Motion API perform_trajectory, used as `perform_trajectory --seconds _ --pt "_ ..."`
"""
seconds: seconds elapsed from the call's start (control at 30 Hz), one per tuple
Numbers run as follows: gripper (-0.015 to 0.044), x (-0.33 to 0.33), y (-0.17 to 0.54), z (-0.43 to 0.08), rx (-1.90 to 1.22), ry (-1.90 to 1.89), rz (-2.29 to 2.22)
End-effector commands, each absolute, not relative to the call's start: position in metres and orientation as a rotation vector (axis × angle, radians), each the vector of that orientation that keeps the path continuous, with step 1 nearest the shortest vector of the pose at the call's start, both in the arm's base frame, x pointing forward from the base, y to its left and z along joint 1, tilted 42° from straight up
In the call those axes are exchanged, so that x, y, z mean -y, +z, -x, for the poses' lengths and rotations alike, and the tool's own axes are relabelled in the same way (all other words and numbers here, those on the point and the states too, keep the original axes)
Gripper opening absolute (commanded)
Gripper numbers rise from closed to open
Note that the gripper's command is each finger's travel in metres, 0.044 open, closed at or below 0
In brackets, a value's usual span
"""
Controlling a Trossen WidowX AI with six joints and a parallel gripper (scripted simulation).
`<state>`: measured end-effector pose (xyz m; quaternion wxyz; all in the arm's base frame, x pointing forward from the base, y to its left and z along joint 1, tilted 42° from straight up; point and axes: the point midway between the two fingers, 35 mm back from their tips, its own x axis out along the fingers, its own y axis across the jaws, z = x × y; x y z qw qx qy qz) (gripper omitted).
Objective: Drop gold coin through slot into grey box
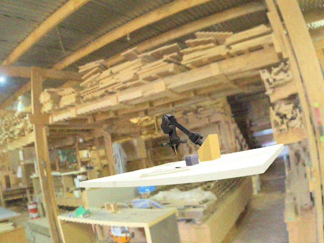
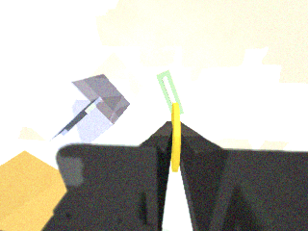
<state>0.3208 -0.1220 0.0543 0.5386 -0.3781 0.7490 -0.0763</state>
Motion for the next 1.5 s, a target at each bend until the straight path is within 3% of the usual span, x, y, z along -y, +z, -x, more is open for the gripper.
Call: perform_trajectory --seconds 0.0,0.73,1.47 --pt "0.0 0.123 0.056 -0.321 -1.749 -0.291 0.814" --pt "0.0 0.124 0.058 -0.321 -1.464 -0.885 0.259" --pt "0.0 0.094 0.037 -0.303 -1.454 -0.896 0.234"
